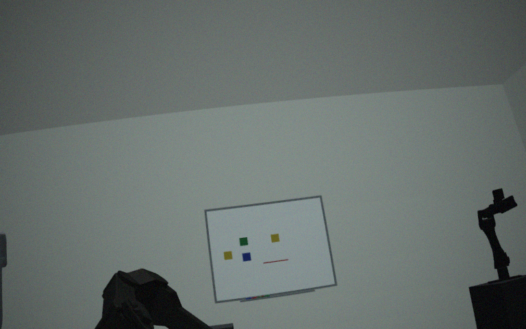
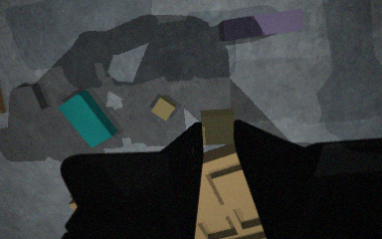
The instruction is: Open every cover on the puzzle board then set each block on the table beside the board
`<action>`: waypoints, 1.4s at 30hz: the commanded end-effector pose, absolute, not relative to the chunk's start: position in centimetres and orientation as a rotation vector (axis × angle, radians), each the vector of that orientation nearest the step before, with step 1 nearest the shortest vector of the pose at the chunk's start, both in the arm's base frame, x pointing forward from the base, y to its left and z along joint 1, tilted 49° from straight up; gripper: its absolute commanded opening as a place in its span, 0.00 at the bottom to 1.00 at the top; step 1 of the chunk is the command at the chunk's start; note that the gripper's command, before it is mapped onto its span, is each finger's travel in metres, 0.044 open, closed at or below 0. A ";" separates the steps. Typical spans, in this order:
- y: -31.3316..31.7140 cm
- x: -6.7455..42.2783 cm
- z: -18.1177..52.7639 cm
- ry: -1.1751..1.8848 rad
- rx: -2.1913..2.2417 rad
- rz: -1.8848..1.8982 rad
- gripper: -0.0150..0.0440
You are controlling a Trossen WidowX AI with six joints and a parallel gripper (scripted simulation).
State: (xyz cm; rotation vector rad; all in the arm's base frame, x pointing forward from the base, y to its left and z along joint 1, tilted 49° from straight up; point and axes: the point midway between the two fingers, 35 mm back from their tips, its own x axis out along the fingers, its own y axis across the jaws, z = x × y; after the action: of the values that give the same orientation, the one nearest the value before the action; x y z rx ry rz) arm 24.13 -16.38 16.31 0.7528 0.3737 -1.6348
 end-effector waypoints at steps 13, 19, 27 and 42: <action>-18.3 24.1 14.2 0.388 0.754 -1.637 0.39; -19.1 24.1 13.5 0.388 0.754 -1.637 0.39; -20.1 23.9 12.7 0.386 0.753 -1.636 0.39; -22.0 23.5 11.3 0.381 0.747 -1.636 0.39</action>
State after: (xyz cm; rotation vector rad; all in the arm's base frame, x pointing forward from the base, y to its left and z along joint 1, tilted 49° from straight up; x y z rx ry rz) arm 23.79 -21.61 11.89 0.7503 0.3702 -1.6356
